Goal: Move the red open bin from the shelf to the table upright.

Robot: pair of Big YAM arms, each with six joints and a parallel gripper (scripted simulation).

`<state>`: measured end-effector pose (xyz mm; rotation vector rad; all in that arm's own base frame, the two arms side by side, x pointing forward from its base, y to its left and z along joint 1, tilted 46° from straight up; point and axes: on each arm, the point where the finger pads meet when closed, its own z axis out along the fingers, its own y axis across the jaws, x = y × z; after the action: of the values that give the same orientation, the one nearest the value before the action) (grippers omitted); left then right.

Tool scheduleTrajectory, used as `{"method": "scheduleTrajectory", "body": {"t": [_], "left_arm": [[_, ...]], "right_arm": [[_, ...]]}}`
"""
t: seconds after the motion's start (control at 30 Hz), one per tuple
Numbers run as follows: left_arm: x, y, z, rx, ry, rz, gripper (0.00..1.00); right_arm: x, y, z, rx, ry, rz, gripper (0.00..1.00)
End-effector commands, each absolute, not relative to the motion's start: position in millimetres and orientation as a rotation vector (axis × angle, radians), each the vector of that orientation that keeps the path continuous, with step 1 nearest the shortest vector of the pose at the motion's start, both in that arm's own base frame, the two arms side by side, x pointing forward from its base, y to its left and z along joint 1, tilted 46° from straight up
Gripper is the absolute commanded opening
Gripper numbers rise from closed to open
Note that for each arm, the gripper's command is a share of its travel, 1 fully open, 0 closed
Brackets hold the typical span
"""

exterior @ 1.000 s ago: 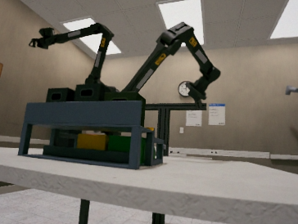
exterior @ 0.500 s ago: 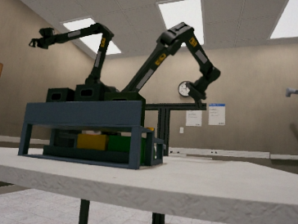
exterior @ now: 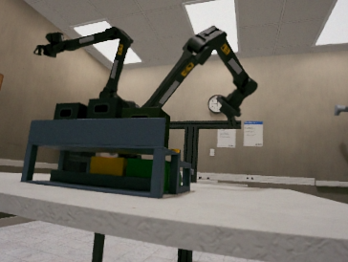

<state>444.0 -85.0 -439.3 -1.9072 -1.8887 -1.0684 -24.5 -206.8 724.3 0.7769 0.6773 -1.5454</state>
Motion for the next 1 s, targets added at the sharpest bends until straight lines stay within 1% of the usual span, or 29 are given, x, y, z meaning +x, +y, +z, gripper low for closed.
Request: {"method": "scheduleTrajectory", "body": {"t": [0.0,0.97], "left_arm": [[446.0,-91.4,-439.8,-1.924,-1.881,-1.077,0.90],[445.3,-97.3,-435.8,-1.928,-1.882,-1.090,0.90]], "right_arm": [[-23.5,-178.4,751.4,0.730,0.642,-1.581,1.00],[-23.5,-178.4,751.4,0.730,0.642,-1.581,1.00]]}}
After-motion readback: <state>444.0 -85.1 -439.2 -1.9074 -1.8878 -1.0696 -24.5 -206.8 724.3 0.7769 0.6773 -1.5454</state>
